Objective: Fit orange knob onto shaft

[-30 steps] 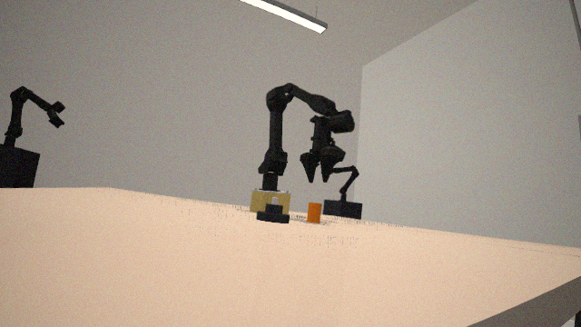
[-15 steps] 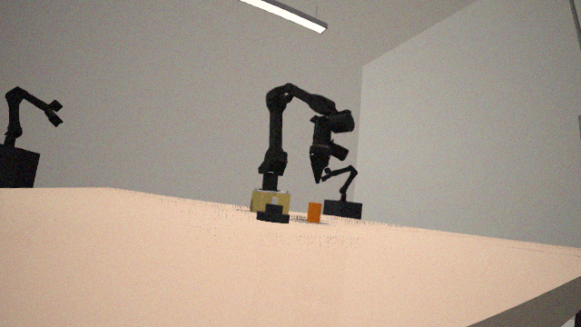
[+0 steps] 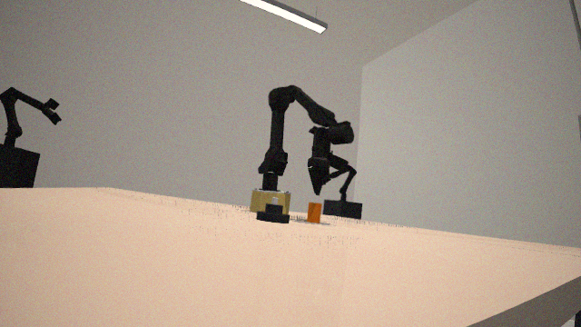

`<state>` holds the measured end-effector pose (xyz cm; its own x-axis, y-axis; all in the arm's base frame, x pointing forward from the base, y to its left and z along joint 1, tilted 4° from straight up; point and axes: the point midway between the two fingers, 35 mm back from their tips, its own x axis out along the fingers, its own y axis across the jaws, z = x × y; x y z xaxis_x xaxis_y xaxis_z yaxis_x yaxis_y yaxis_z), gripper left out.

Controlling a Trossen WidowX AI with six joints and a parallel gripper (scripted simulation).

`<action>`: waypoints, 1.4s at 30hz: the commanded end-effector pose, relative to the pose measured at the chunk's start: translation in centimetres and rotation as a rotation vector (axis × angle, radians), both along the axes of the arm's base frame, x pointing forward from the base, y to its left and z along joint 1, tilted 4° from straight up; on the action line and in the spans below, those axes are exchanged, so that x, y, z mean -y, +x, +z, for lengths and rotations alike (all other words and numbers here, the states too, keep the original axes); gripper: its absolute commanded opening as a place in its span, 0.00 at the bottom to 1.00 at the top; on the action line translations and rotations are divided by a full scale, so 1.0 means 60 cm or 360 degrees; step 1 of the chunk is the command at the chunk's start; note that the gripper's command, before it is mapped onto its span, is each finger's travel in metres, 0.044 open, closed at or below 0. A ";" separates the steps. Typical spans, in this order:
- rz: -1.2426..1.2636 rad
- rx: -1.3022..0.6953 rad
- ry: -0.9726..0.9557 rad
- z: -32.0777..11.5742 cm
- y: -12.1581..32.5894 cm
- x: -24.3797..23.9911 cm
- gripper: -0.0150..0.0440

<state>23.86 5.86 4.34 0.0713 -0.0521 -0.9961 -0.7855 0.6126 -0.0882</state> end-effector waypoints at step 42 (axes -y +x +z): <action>-0.0004 -0.0018 -0.0011 -0.121 0.003 0.008 1.00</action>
